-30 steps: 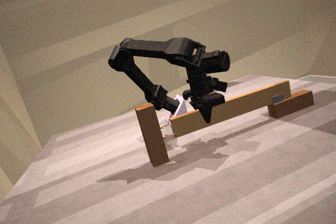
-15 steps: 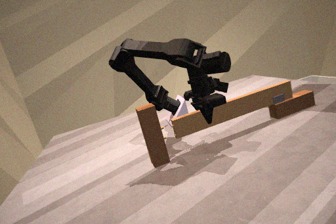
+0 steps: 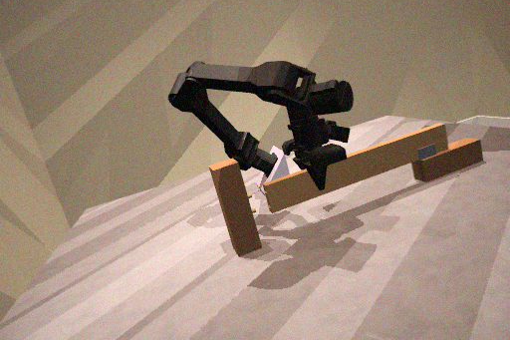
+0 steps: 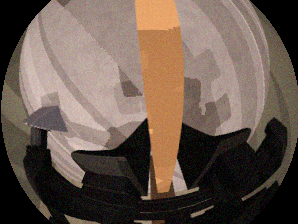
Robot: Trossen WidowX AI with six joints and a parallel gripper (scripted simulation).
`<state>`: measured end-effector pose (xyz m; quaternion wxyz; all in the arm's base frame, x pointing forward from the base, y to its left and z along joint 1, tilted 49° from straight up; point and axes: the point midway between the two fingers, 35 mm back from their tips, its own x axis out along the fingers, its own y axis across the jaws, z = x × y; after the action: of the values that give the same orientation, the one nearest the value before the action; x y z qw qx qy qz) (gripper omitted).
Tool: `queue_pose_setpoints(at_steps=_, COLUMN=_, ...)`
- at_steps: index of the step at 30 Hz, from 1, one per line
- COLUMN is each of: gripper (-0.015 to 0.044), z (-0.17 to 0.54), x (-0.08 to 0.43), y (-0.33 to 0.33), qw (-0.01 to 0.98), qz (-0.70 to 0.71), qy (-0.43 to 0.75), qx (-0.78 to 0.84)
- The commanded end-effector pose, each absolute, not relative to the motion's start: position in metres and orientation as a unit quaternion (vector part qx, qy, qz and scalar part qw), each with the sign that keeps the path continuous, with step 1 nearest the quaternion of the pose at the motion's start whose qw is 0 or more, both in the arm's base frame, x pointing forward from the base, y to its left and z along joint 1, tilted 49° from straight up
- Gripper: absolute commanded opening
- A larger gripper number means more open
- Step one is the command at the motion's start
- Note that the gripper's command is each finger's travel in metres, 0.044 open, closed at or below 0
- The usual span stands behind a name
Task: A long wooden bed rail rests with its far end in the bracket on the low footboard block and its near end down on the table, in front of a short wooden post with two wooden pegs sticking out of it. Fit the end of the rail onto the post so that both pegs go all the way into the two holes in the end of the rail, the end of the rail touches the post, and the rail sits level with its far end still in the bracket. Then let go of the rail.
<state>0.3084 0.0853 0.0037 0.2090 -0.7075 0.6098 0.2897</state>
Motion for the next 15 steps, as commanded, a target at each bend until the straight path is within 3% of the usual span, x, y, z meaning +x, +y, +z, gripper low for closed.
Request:
queue_pose_setpoints(at_steps=1, gripper=0.0000, z=0.0050, x=0.3085, y=0.0880, qw=0.211, qz=0.291, qy=0.607, qx=-0.709)
queue_pose_setpoints(at_steps=15, gripper=0.0000, z=0.0047, x=0.3079, y=0.0913, qw=0.211, qz=0.291, qy=0.607, qx=-0.709)
